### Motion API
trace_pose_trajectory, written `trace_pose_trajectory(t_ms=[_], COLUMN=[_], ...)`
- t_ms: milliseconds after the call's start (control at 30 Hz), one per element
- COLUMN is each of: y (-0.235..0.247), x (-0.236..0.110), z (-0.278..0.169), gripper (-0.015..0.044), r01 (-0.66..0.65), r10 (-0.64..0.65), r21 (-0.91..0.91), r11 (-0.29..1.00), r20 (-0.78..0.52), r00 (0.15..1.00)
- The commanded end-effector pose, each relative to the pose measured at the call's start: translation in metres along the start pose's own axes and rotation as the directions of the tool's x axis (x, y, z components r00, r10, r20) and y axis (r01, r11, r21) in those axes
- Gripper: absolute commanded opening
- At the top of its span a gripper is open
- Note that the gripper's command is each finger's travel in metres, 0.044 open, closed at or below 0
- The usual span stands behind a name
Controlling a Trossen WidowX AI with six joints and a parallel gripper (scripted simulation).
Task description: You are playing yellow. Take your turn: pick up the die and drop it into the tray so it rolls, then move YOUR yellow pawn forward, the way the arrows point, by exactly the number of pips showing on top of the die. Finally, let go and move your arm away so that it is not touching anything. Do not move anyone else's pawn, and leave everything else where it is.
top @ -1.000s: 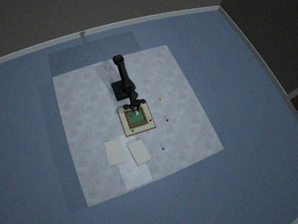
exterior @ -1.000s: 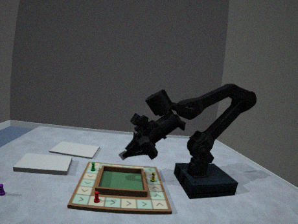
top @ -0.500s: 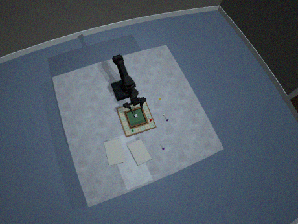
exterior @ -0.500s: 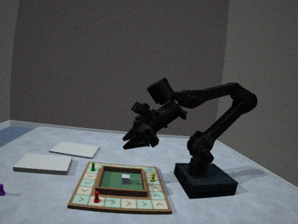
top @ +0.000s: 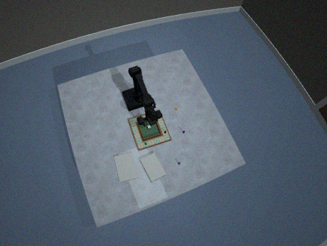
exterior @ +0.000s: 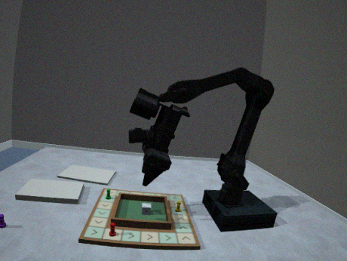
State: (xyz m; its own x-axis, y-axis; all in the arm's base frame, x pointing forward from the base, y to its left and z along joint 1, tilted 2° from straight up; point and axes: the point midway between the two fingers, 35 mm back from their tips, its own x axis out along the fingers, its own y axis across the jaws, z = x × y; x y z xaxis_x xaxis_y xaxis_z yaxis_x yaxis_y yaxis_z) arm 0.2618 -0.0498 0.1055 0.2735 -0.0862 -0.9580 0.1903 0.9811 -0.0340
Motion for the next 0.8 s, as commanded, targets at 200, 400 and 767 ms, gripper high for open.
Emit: trace_pose_trajectory(t_ms=[200,400,767], y=[0.0,-0.015,-0.017], x=[0.012,0.008,0.013], z=[0.002,-0.065,-0.113], gripper=[0.044,0.0282,0.02], r01=[-0.002,0.0,-0.004], r10=[0.002,0.001,0.005], r21=[0.002,0.002,0.003], r11=[1.0,1.0,1.0], r20=[-0.19,-0.242,-0.281], r00=[0.982,0.97,0.96])
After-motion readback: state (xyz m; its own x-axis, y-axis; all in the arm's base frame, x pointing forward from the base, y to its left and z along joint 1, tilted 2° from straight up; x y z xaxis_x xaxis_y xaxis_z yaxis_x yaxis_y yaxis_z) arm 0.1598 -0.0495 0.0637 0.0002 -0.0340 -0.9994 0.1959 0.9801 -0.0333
